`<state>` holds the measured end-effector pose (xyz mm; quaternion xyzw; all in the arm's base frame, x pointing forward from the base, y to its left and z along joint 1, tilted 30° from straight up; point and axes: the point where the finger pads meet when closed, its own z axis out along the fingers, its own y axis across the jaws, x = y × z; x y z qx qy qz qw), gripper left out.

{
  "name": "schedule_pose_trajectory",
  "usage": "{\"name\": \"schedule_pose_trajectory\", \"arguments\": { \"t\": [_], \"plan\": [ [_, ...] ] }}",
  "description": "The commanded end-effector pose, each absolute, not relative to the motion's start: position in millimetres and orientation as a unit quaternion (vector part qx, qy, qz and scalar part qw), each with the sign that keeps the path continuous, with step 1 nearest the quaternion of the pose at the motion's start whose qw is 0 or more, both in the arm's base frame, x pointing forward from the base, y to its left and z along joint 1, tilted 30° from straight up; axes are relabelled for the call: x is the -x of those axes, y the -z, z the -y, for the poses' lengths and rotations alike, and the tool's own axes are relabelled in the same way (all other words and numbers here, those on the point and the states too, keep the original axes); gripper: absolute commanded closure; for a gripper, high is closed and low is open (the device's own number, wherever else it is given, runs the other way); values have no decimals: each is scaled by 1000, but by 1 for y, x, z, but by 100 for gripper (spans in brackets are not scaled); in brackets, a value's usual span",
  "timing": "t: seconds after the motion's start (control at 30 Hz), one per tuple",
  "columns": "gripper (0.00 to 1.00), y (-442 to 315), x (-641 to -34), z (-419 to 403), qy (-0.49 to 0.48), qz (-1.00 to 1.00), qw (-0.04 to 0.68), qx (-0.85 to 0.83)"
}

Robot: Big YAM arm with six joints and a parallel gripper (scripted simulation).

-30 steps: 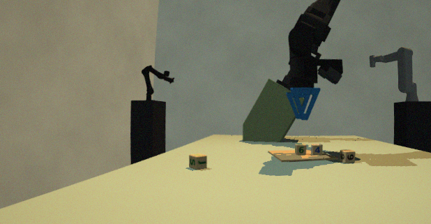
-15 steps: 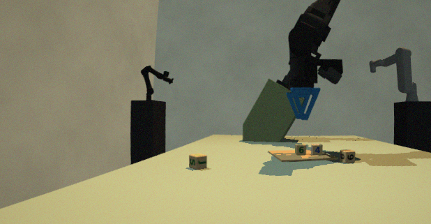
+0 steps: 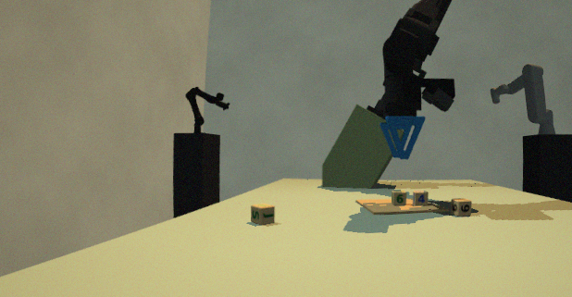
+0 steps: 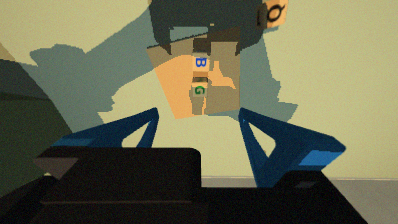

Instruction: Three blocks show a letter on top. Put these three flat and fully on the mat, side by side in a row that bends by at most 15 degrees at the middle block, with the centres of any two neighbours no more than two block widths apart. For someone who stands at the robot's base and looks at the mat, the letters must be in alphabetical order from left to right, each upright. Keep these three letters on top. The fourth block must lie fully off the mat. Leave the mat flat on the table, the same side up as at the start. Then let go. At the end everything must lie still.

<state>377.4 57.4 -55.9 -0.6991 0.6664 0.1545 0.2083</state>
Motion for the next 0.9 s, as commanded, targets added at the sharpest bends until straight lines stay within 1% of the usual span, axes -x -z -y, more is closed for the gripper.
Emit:
{"name": "schedule_pose_trajectory", "arguments": {
  "t": [0.0, 0.2, 0.27, 0.33, 0.4, 0.47, 0.53, 0.57, 0.67, 0.7, 0.8, 0.83, 0.87],
  "plan": [
    [0, 38, -399, -44, -131, -667, 230, 697],
    [0, 36, -402, -45, -131, -666, 230, 698],
    [0, 39, -412, -73, -140, -646, 219, 718],
    [0, 25, -437, -103, -132, -616, 224, 743],
    [0, 22, -443, -109, -132, -616, 224, 743],
    [0, 5, -466, -142, -124, -588, 230, 765],
    [0, 0, -470, -151, -122, -581, 232, 770],
    [59, 0, -470, -151, -122, -581, 232, 770],
    [59, 0, -473, -141, -120, -588, 233, 765],
    [59, 12, -457, -133, -131, -598, 221, 759],
    [59, 10, -457, -133, -130, -596, 223, 760],
    [59, 5, -459, -134, -126, -594, 228, 761],
    [59, -14, -481, -136, -105, -587, 248, 764]
  ]
}}
